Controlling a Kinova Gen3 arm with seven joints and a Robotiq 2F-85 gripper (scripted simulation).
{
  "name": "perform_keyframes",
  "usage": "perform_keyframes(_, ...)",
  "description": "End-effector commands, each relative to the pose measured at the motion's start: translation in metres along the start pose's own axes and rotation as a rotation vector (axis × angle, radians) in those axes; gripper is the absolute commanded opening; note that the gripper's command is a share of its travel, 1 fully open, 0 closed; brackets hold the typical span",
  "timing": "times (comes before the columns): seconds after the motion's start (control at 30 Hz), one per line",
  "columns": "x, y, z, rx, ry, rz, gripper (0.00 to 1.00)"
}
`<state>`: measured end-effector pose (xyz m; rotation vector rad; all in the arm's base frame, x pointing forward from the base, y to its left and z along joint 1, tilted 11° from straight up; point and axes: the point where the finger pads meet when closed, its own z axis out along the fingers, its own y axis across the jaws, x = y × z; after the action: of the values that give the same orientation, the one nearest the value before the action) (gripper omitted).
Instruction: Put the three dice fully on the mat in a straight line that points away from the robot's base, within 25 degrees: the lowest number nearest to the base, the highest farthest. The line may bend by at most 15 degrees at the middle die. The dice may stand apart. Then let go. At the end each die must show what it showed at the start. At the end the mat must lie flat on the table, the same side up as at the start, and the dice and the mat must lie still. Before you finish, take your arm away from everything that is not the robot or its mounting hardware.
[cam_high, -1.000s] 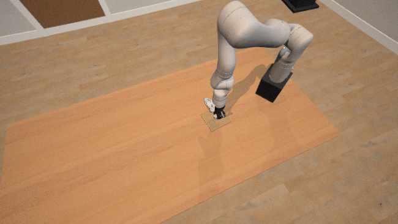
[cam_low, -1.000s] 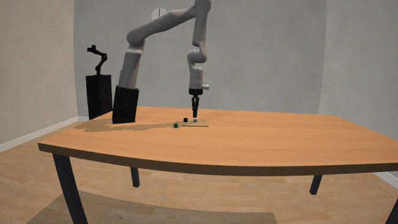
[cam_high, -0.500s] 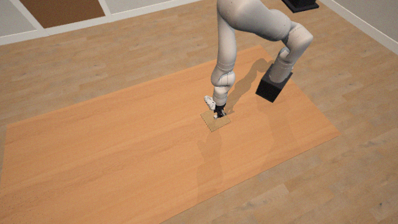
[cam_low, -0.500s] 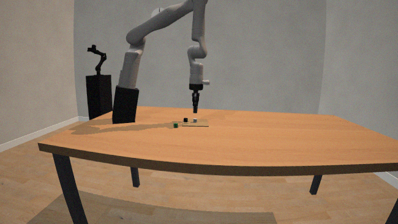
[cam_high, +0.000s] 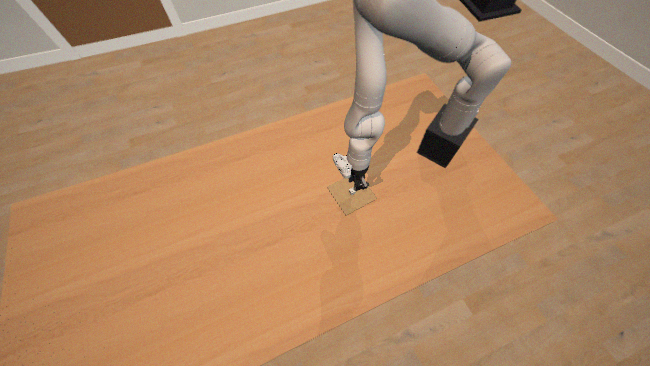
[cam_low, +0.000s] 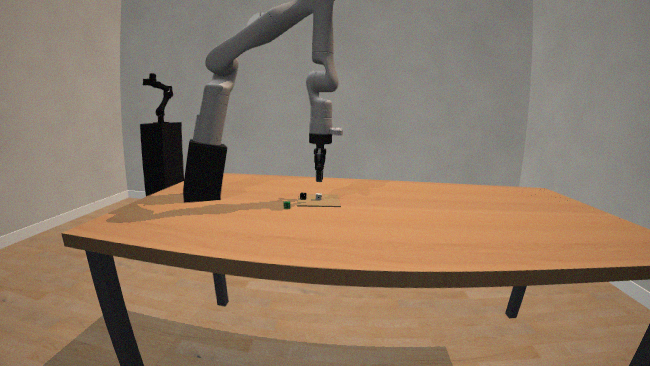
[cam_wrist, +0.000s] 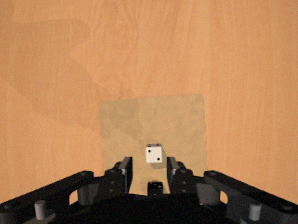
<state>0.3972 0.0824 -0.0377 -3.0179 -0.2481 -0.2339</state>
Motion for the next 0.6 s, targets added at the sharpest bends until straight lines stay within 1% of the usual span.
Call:
perform_keyframes(0.0, 0.0, 0.004, -0.006, -0.004, 0.001, -0.001, 0.35)
perform_keyframes(0.27, -0.001, 0.004, -0.019, -0.004, 0.0, 0.0, 0.35)
perform_keyframes(0.33, -0.001, 0.004, -0.019, -0.004, 0.0, 0.0, 0.35)
perform_keyframes(0.57, -0.001, 0.004, -0.027, -0.004, 0.0, 0.0, 0.35)
